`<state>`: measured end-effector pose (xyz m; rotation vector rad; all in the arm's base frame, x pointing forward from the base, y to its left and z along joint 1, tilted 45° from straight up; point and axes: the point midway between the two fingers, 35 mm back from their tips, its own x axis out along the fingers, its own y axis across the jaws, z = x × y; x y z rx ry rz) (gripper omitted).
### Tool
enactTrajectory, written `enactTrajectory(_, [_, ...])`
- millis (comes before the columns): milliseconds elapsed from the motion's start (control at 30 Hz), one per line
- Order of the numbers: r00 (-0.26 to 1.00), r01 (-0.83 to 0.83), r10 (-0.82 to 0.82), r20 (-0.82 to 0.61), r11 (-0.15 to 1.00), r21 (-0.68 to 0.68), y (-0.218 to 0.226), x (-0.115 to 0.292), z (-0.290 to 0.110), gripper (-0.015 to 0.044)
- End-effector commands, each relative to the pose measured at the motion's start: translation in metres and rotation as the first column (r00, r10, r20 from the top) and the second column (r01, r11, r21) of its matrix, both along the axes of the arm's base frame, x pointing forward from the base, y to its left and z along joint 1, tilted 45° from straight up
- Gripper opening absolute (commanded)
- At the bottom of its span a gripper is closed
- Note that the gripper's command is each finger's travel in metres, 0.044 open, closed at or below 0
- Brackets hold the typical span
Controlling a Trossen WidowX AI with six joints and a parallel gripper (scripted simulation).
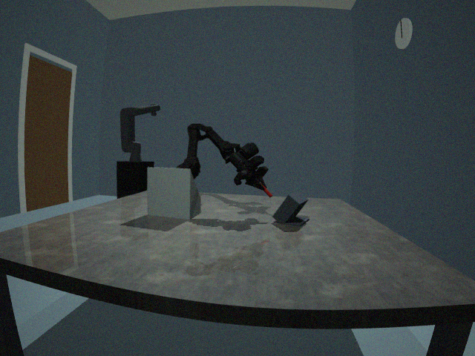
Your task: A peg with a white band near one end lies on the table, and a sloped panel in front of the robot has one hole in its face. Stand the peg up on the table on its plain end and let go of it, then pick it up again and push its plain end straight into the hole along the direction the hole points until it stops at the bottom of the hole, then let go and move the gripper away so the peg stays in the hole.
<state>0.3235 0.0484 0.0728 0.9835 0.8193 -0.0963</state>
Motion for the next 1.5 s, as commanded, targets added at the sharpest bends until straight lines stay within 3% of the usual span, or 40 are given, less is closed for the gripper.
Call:
enactTrajectory(0, [1.0, 0.014, -0.015, 0.008, 1.0, 0.006, 0.0, 0.005, -0.001, 0.0])
enactTrajectory(1467, [0.992, 0.086, -0.089, 0.087, 0.996, 0.037, 0.006, 0.036, -0.018, 0.0])
